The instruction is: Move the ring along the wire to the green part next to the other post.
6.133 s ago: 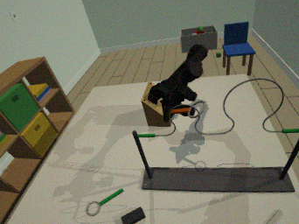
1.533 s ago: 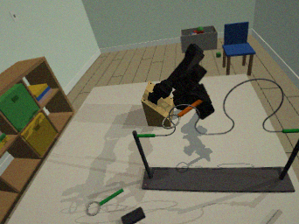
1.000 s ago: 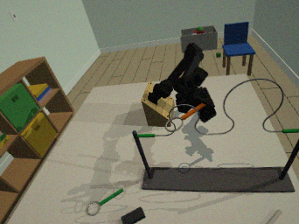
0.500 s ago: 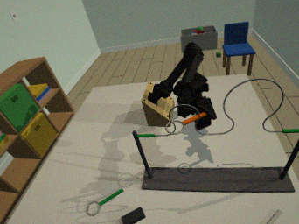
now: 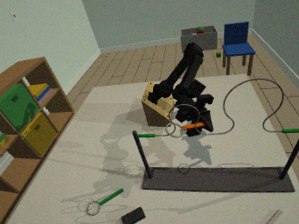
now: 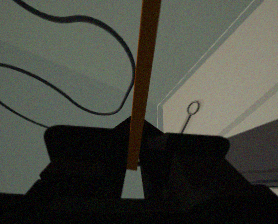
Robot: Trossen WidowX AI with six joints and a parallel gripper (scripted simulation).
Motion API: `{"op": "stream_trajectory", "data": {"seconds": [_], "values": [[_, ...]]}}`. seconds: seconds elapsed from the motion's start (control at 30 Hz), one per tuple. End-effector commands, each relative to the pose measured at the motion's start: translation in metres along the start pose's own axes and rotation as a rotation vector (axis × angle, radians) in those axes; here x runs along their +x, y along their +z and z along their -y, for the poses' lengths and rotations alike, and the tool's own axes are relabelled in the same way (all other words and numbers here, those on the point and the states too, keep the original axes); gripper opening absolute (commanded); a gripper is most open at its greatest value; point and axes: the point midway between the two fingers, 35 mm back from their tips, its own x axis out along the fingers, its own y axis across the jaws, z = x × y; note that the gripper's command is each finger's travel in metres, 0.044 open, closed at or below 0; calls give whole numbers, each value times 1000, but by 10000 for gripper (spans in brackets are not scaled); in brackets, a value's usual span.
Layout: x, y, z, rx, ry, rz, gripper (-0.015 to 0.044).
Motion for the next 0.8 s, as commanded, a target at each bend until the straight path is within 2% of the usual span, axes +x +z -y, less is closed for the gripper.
{"op": "stream_trajectory", "data": {"seconds": [0.0, 0.77], "values": [[2, 1, 18, -99, -50, 28, -150], [-21, 32, 101, -607, -307, -6, -150]]}}
